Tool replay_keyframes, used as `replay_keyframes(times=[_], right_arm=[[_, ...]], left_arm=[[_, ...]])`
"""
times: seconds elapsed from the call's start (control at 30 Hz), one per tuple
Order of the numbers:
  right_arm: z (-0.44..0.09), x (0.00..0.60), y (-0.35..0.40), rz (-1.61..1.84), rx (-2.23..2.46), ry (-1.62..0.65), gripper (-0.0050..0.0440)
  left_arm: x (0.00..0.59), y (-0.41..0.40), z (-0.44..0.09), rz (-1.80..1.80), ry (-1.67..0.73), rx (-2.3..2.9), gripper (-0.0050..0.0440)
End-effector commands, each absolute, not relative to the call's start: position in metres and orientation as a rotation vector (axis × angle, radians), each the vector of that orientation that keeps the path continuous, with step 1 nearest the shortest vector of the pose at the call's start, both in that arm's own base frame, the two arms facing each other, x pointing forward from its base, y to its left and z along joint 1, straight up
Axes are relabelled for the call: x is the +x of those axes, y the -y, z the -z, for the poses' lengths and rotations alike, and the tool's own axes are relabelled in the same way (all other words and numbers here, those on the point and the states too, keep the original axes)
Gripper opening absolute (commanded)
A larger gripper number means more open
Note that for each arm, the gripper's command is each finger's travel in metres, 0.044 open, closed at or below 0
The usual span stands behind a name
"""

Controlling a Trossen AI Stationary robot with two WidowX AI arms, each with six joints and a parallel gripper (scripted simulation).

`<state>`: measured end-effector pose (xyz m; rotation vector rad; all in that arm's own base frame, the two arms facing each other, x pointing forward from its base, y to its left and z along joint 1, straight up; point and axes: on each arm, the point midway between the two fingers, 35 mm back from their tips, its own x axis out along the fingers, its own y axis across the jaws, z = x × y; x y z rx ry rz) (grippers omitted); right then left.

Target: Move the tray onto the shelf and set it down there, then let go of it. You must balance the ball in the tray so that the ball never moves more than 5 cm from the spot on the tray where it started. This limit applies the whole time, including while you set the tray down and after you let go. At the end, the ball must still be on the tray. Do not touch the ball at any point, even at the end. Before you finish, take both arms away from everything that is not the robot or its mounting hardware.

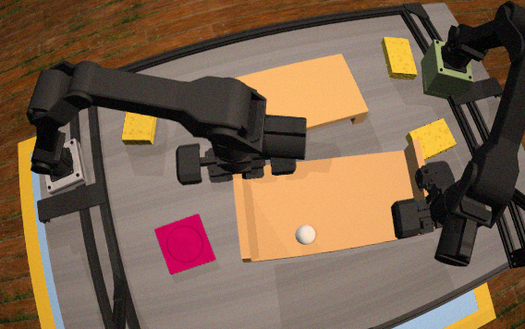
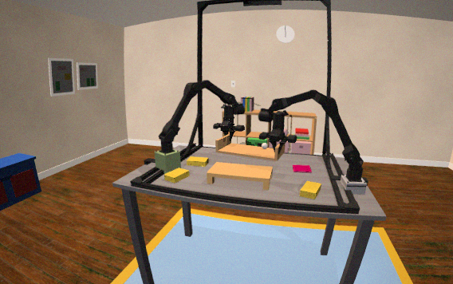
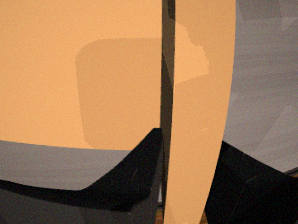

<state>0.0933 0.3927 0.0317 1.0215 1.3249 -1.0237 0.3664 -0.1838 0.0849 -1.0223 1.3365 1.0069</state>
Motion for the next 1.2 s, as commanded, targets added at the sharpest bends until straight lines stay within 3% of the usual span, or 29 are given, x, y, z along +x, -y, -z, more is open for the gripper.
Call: replay_keyframes(times=[0.0,1.17], right_arm=[[-0.039,0.095,-0.391,1.018,1.027,-1.322,0.002],[-0.037,0.1,-0.381,1.02,1.02,-1.309,0.002]], left_arm=[[0.365,0.182,-0.092,-1.011,-1.329,-1.016,0.002],[0.367,0.17,-0.093,-1.019,-1.32,-1.005,0.002]])
